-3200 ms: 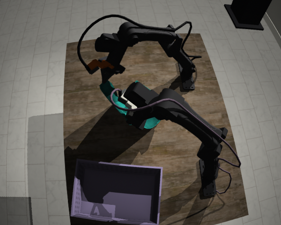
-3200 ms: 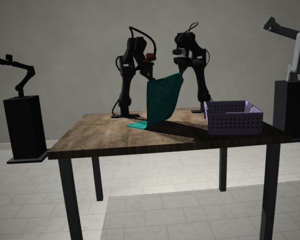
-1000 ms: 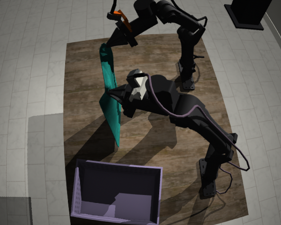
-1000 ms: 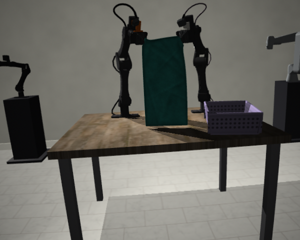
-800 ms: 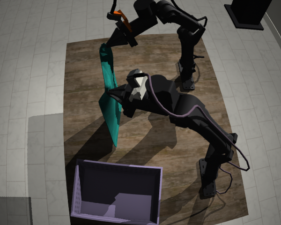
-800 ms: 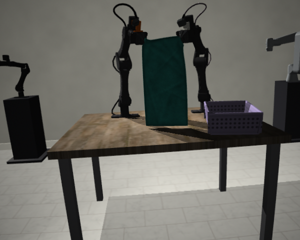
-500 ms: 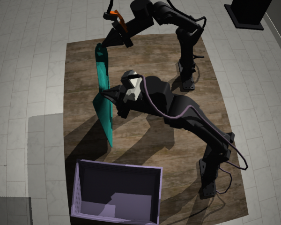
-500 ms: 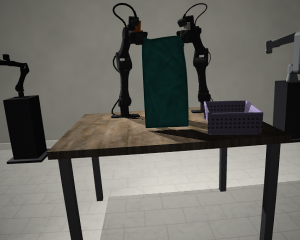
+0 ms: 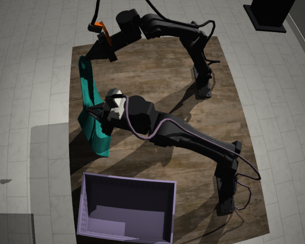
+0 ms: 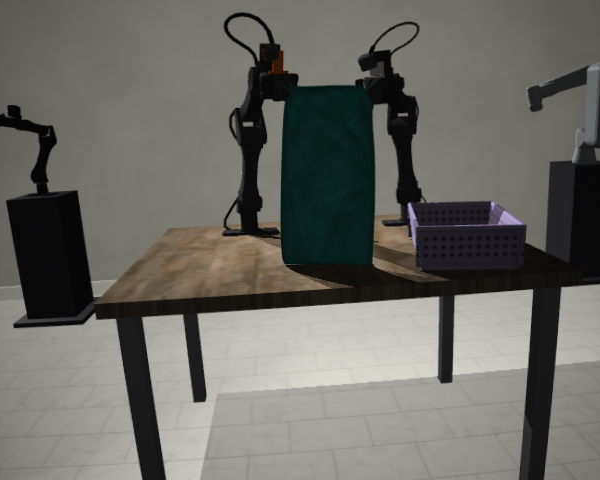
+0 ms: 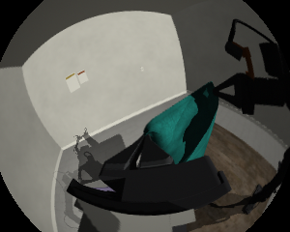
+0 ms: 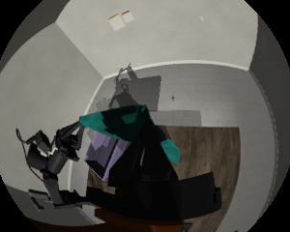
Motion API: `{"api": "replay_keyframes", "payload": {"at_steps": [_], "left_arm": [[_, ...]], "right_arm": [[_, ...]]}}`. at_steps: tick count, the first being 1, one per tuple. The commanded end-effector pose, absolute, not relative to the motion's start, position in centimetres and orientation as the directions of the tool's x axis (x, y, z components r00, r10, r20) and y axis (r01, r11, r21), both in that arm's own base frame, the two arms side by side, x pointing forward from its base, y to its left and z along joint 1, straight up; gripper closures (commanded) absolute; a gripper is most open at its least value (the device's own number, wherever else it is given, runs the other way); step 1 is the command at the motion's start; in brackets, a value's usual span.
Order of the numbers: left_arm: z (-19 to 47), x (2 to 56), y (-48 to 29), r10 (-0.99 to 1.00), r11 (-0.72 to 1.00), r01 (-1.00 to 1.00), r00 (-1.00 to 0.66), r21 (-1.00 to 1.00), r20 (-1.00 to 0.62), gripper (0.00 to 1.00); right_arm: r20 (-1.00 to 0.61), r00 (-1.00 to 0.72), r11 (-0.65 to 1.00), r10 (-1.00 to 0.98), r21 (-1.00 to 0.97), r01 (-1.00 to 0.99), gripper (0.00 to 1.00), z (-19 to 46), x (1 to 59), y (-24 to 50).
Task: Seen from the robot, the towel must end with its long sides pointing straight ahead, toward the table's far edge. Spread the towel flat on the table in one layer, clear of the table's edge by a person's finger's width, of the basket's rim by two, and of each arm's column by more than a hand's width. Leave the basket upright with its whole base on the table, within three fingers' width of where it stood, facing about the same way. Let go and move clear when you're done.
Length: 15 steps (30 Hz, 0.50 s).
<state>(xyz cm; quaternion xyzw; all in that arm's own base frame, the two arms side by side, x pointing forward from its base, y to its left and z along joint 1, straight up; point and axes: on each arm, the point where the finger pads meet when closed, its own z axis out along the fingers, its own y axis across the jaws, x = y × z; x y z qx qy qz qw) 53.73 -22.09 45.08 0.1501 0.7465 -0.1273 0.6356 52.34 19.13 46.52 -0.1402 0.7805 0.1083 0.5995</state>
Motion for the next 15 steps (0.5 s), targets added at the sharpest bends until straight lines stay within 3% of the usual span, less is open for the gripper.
{"api": "replay_keyframes", "payload": {"at_steps": [1,8,10,14,15], "left_arm": [[51.1,52.9,-21.7,-0.038,0.927,0.375,0.08,-0.005,-0.996,1.0],[51.1,53.6,-22.0,-0.04,0.927,0.375,0.086,-0.005,-0.995,1.0],[49.1,56.5,-21.4,-0.081,0.937,0.35,0.202,-0.005,-0.976,1.0],[49.1,56.5,-21.4,-0.082,0.937,0.35,0.206,-0.005,-0.975,1.0],[51.1,57.6,-21.2,-0.125,0.939,0.344,0.319,-0.008,-0.94,1.0]], "right_arm": [[-0.988,-0.149,0.945,-0.05,0.002,-0.327,1.0,50.6,51.6,18.2],[-0.986,-0.16,0.945,-0.053,0.002,-0.327,1.0,50.3,51.6,18.2],[-0.999,-0.051,0.951,-0.013,0.003,-0.31,1.0,51.1,53.1,17.7],[-0.999,-0.051,0.951,-0.013,0.003,-0.31,1.0,51.1,53.1,17.7],[-1.0,0.029,0.948,0.013,0.003,-0.317,1.0,51.1,54.8,17.9]]}}
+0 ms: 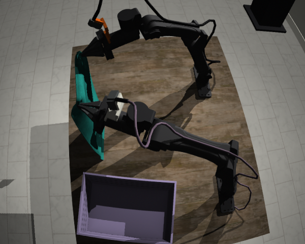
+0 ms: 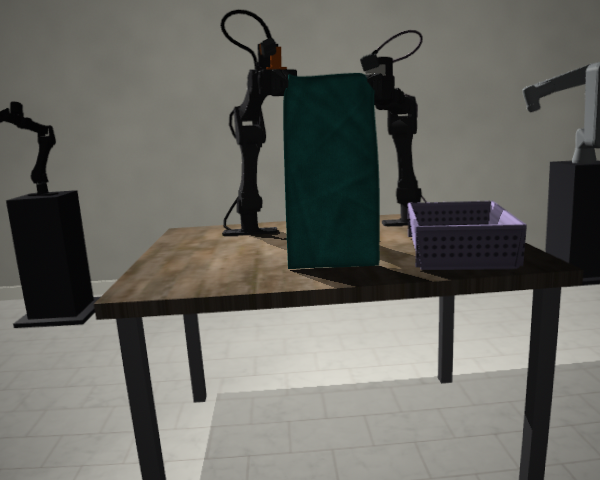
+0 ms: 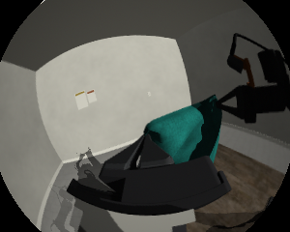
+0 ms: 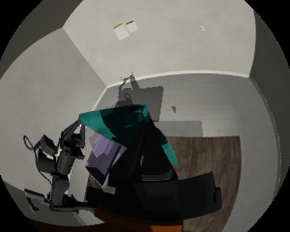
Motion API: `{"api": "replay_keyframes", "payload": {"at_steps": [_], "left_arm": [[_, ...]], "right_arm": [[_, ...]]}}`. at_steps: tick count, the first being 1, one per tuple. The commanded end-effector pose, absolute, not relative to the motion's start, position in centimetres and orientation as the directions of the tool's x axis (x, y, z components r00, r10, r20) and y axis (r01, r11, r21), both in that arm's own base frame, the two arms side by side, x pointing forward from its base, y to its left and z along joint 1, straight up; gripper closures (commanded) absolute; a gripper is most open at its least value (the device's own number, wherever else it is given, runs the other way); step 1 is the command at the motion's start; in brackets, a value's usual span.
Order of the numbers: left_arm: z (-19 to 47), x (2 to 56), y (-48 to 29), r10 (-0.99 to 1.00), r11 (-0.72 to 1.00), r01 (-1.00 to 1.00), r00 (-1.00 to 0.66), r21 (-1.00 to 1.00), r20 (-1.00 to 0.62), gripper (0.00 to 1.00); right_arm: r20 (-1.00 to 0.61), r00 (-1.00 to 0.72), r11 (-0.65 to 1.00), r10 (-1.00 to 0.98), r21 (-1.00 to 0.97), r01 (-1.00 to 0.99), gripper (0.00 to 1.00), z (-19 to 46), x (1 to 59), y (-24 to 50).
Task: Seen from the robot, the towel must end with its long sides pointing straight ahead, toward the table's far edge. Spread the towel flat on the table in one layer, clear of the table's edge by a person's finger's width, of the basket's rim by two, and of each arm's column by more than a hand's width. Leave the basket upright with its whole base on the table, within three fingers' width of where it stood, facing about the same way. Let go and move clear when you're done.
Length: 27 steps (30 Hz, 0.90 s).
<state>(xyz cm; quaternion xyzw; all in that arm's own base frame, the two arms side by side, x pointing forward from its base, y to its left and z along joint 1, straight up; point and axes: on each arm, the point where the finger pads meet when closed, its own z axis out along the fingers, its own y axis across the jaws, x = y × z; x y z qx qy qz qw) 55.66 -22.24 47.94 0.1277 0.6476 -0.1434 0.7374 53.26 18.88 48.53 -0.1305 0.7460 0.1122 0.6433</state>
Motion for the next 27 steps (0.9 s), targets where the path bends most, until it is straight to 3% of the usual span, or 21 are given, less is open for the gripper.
{"api": "replay_keyframes", "payload": {"at_steps": [1,10,16,21,27], "left_arm": [[50.4,57.8,-21.3,-0.126,0.94,0.341,0.332,-0.006,-0.935,1.0],[53.0,56.3,-20.9,-0.143,0.939,0.344,0.373,-0.006,-0.917,1.0],[51.5,57.2,-21.3,-0.134,0.939,0.344,0.351,-0.006,-0.927,1.0],[51.1,59.1,-21.1,-0.156,0.943,0.333,0.425,-0.006,-0.892,1.0],[52.7,57.7,-20.9,-0.162,0.941,0.337,0.437,-0.006,-0.885,1.0]], "right_arm": [[-0.993,0.107,0.953,0.04,0.006,-0.303,1.0,51.1,54.8,17.7],[-0.986,0.159,0.952,0.056,0.004,-0.307,1.0,52.9,54.2,17.8],[-0.991,0.129,0.952,0.046,0.004,-0.307,1.0,51.1,55.4,18.2],[-0.976,0.209,0.956,0.07,0.005,-0.294,1.0,49.1,57.6,18.1],[-0.962,0.258,0.955,0.085,0.005,-0.296,1.0,52.5,55.7,17.6]]}}
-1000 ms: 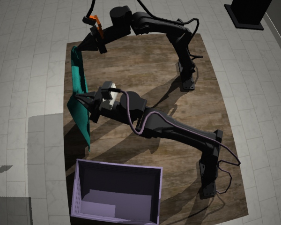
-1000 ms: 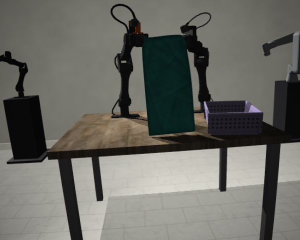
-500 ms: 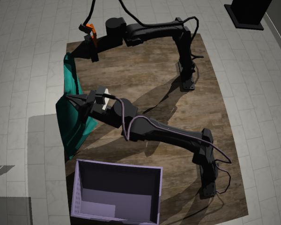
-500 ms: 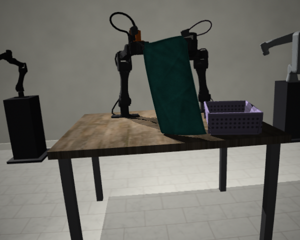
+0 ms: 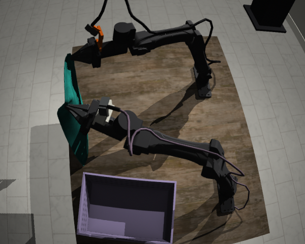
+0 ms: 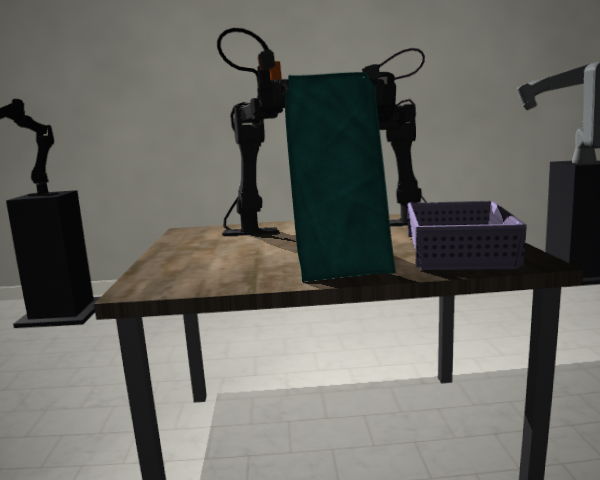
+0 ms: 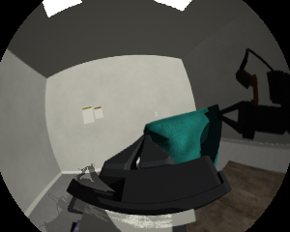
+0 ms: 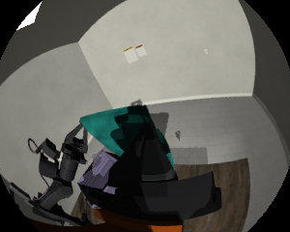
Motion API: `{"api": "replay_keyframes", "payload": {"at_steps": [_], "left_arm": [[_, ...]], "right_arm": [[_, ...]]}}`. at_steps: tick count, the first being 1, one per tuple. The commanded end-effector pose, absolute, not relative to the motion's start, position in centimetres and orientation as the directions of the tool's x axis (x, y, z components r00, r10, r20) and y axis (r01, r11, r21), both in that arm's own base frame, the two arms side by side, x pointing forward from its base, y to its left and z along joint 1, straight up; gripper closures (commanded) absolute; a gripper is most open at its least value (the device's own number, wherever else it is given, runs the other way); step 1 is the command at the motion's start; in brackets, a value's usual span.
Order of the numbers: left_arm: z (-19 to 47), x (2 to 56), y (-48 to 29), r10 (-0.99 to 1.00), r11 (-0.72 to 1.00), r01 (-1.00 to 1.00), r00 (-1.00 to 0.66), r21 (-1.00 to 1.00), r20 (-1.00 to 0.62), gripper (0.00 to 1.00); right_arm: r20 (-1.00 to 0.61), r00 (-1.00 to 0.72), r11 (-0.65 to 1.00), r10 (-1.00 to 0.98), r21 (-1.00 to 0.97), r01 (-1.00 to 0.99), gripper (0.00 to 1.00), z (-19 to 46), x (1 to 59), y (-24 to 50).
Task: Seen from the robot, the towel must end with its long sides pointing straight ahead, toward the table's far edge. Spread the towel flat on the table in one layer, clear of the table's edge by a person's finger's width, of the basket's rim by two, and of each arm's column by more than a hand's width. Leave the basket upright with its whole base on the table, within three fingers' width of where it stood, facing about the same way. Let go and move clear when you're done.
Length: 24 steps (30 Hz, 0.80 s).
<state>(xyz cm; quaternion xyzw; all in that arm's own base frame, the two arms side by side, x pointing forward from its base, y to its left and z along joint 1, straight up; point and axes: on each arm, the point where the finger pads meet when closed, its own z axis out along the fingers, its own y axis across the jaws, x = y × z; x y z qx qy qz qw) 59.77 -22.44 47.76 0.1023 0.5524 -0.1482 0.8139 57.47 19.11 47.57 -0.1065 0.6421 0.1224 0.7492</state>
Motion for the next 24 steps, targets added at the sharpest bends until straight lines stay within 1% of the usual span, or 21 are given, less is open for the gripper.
{"api": "replay_keyframes", "payload": {"at_steps": [1,2,4,5,6,7,9,10,12,13,14,15,16,18,19,21,22,24], "left_arm": [[52.7,57.7,-20.9,-0.162,0.941,0.337,0.437,-0.006,-0.885,1.0],[49.5,58.6,-21.3,-0.134,0.941,0.337,0.36,-0.006,-0.923,1.0],[49.5,58.6,-21.3,-0.134,0.941,0.337,0.36,-0.006,-0.923,1.0],[50.3,58.4,-21.2,-0.141,0.941,0.337,0.378,-0.006,-0.915,1.0],[50.3,58.4,-21.2,-0.141,0.941,0.337,0.379,-0.006,-0.915,1.0],[48.8,58.6,-21.3,-0.126,0.942,0.337,0.337,-0.006,-0.933,1.0],[48.8,58.6,-21.3,-0.126,0.942,0.337,0.337,-0.006,-0.933,1.0],[48.0,58.6,-21.3,-0.117,0.942,0.337,0.312,-0.005,-0.943,1.0],[48.0,58.6,-21.3,-0.117,0.942,0.337,0.312,-0.005,-0.943,1.0],[47.3,58.6,-21.3,-0.108,0.942,0.337,0.288,-0.005,-0.951,1.0],[47.3,58.6,-21.3,-0.108,0.942,0.337,0.288,-0.005,-0.951,1.0],[47.3,58.6,-21.3,-0.108,0.942,0.337,0.288,-0.005,-0.951,1.0],[46.7,58.6,-21.3,-0.101,0.942,0.337,0.268,-0.005,-0.958,1.0],[47.8,58.4,-21.2,-0.109,0.942,0.337,0.289,-0.006,-0.951,1.0],[46.3,58.6,-21.3,-0.096,0.942,0.337,0.254,-0.005,-0.962,1.0],[46.3,58.6,-21.3,-0.096,0.942,0.337,0.254,-0.005,-0.962,1.0],[48.3,58.1,-21.1,-0.11,0.942,0.337,0.292,-0.006,-0.95,1.0],[47.8,58.3,-21.2,-0.106,0.942,0.337,0.279,-0.006,-0.954,1.0]], "right_arm": [[-0.962,0.26,0.955,0.086,0.005,-0.296,1.0,52.6,55.7,17.6],[-0.978,0.199,0.955,0.067,0.005,-0.296,1.0,50.0,56.3,17.8],[-0.978,0.199,0.955,0.067,0.005,-0.296,1.0,50.0,56.3,17.8],[-0.968,0.238,0.955,0.079,0.005,-0.296,1.0,52.0,55.7,17.6],[-0.968,0.238,0.955,0.079,0.005,-0.296,1.0,52.0,55.7,17.6],[-0.988,0.148,0.955,0.05,0.004,-0.296,1.0,48.6,56.4,17.8],[-0.984,0.169,0.955,0.057,0.004,-0.296,1.0,49.7,56.2,17.7],[-0.992,0.12,0.955,0.041,0.004,-0.295,1.0,47.9,56.4,17.8],[-0.99,0.135,0.955,0.046,0.004,-0.296,1.0,48.6,56.3,17.7],[-0.995,0.094,0.955,0.033,0.003,-0.295,1.0,47.2,56.4,17.8],[-0.995,0.094,0.955,0.033,0.003,-0.295,1.0,47.2,56.4,17.8],[-0.992,0.118,0.955,0.04,0.004,-0.295,1.0,48.4,56.2,17.7],[-0.997,0.079,0.955,0.028,0.003,-0.295,1.0,46.9,56.4,17.8],[-0.996,0.087,0.955,0.03,0.003,-0.295,1.0,47.4,56.3,17.7],[-0.998,0.06,0.955,0.022,0.003,-0.295,1.0,46.4,56.4,17.8],[-0.998,0.06,0.955,0.022,0.003,-0.295,1.0,46.4,56.4,17.8],[-0.998,0.063,0.955,0.023,0.003,-0.295,1.0,46.5,56.4,17.8],[-0.998,0.054,0.955,0.02,0.003,-0.295,1.0,46.2,56.4,17.8]]}}
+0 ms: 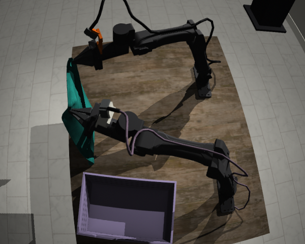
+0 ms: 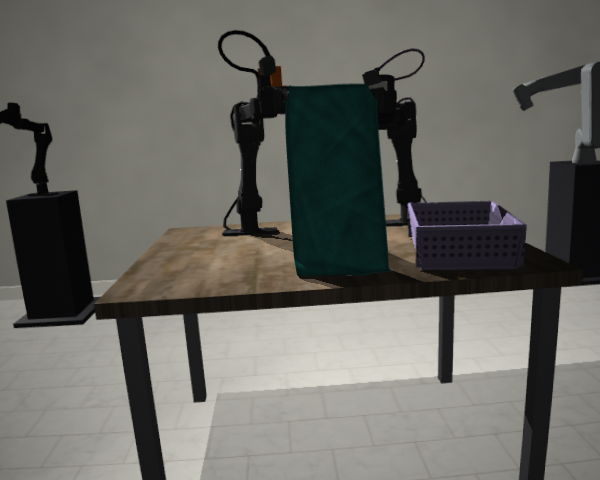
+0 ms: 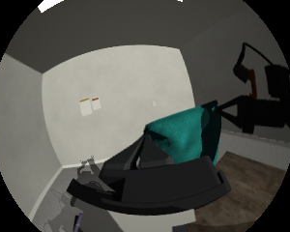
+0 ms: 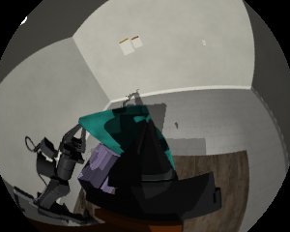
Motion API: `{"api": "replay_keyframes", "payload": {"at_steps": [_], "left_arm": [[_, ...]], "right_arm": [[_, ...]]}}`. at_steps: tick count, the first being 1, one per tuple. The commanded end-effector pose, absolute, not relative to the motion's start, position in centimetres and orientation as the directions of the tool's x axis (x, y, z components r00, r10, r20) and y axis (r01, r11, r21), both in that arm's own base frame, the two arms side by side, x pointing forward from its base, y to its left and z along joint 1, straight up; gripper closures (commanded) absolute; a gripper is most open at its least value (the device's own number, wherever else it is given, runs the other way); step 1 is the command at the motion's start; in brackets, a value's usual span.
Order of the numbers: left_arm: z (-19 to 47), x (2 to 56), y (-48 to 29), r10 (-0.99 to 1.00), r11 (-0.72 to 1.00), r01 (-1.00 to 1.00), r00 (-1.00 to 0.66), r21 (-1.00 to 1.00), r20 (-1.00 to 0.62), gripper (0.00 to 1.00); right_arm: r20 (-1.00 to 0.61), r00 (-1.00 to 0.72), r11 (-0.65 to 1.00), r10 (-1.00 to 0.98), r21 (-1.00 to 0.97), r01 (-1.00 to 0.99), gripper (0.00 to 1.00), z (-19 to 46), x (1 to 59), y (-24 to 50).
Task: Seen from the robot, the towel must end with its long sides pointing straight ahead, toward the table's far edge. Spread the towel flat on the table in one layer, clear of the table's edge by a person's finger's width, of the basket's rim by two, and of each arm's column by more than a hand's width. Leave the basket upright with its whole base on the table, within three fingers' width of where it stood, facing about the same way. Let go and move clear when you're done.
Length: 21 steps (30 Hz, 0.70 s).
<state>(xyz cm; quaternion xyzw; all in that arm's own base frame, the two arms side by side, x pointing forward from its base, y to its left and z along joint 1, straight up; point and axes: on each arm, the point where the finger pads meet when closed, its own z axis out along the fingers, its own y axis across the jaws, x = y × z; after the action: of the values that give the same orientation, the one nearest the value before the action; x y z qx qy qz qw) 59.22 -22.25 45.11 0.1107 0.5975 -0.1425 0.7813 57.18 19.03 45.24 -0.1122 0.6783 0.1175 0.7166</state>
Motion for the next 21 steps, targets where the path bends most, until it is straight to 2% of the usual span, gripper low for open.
{"api": "replay_keyframes", "payload": {"at_steps": [1,21], "left_arm": [[47.65,58.29,-21.16,-0.105,0.942,0.337,0.277,-0.006,-0.955,1.0],[47.66,58.35,-21.18,-0.106,0.942,0.337,0.281,-0.006,-0.954,1.0]], "right_arm": [[-0.998,0.054,0.955,0.02,0.003,-0.295,1.0,46.22,56.39,17.79],[-0.998,0.059,0.955,0.021,0.003,-0.295,1.0,46.4,56.38,17.78]]}}
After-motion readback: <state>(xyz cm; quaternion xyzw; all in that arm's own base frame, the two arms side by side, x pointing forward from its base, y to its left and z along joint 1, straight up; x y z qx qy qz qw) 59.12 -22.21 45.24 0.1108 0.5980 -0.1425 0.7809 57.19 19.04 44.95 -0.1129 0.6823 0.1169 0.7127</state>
